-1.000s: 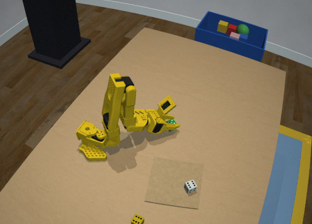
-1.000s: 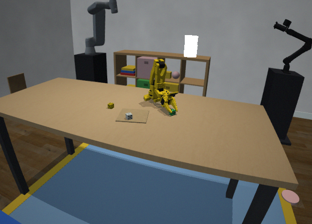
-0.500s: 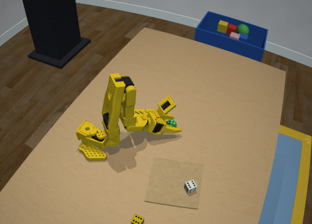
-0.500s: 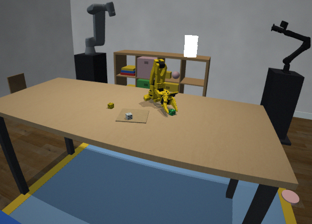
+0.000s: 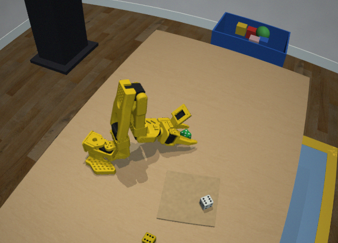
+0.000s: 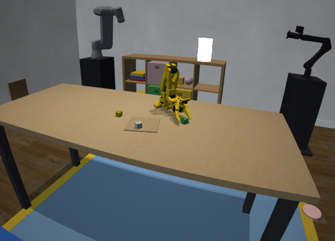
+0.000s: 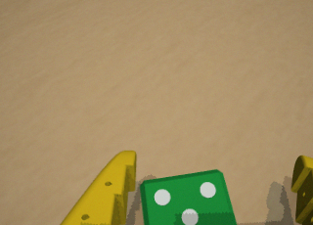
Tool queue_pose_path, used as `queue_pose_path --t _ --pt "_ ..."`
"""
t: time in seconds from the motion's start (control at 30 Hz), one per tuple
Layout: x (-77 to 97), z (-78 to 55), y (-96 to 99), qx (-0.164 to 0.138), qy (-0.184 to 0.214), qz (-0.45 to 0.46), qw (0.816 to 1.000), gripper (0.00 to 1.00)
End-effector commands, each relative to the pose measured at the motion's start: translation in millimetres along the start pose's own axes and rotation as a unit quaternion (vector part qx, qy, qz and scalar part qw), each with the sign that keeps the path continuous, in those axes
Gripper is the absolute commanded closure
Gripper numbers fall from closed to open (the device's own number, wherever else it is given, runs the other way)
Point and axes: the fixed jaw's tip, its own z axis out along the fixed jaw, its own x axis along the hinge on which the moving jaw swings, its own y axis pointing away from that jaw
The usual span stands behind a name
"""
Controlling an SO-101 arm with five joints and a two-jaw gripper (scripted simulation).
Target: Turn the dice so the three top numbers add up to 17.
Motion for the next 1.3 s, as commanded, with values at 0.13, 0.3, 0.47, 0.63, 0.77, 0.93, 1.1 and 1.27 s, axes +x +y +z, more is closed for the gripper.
queue_pose_path --t 0.13,0.3,0.47,0.63,0.77,0.93,1.1,1.27 --pt "-6.5 -7.7 4.4 -0.016 -0.022 0.193 0.981 0.67" --pt "-8.1 -12.8 4.6 -0.023 -0.026 0.300 0.953 0.67" --pt "-10.8 -20.5 4.4 -0.023 -0.018 0.360 0.933 0.67" --pt "-10.9 -24.4 4.0 -0.021 -0.013 0.360 0.932 0.67" --pt "-9.9 -24.8 3.9 -0.020 -0.012 0.361 0.932 0.67" --pt "-9.9 -24.8 3.9 -0.020 -0.012 0.361 0.932 0.67" --pt "-9.9 -24.8 3.9 -0.020 -0.012 0.361 0.932 0.67" --pt "-9.9 -24.8 3.9 -0.020 -0.012 0.361 0.932 0.67"
